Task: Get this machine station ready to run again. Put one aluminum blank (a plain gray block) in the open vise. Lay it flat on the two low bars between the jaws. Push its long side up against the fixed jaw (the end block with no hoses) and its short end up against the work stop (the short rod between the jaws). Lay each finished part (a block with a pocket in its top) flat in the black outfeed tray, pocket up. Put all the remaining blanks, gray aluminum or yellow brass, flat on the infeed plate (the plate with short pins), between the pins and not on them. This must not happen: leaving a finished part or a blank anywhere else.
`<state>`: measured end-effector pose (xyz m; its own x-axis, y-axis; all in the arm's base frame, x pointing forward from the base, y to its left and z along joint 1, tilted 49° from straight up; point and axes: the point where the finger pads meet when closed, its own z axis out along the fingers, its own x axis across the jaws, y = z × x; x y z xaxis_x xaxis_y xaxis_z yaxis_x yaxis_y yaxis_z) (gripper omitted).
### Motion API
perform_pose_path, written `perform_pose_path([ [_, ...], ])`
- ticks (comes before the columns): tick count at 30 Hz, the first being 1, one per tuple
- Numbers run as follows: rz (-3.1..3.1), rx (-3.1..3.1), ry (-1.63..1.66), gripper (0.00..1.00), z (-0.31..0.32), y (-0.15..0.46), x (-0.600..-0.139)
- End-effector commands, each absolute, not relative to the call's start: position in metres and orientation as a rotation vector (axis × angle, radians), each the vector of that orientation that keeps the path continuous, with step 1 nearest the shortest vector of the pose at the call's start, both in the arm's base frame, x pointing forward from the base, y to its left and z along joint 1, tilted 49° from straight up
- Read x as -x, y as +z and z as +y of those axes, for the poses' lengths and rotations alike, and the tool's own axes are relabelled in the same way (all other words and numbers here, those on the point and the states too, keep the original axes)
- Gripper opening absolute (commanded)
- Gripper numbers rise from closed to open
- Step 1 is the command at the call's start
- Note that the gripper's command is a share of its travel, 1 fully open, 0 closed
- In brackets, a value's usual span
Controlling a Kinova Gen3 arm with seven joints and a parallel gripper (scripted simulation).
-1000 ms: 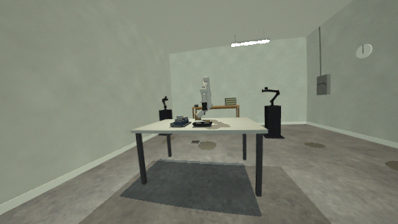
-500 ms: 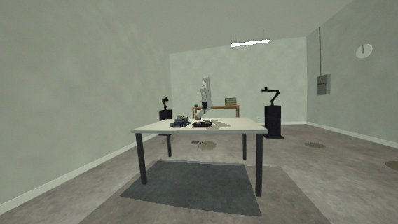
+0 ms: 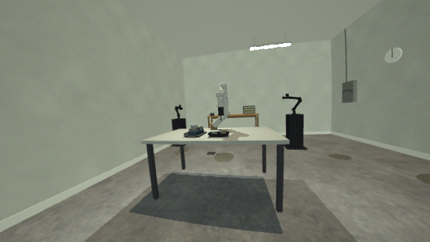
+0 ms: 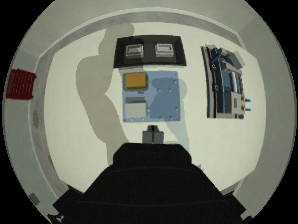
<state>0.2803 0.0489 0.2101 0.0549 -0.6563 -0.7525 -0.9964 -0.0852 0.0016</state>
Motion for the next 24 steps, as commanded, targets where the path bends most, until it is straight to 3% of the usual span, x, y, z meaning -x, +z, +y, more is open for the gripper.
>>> perform_pose_path([
  [1,1.662,1.788,0.807,0.0,0.041,0.215,-0.284],
  [19,1.661,1.788,0.807,0.0,0.032,0.223,-0.286],
  [24,1.654,1.785,0.81,0.0,0.033,0.229,-0.323],
])
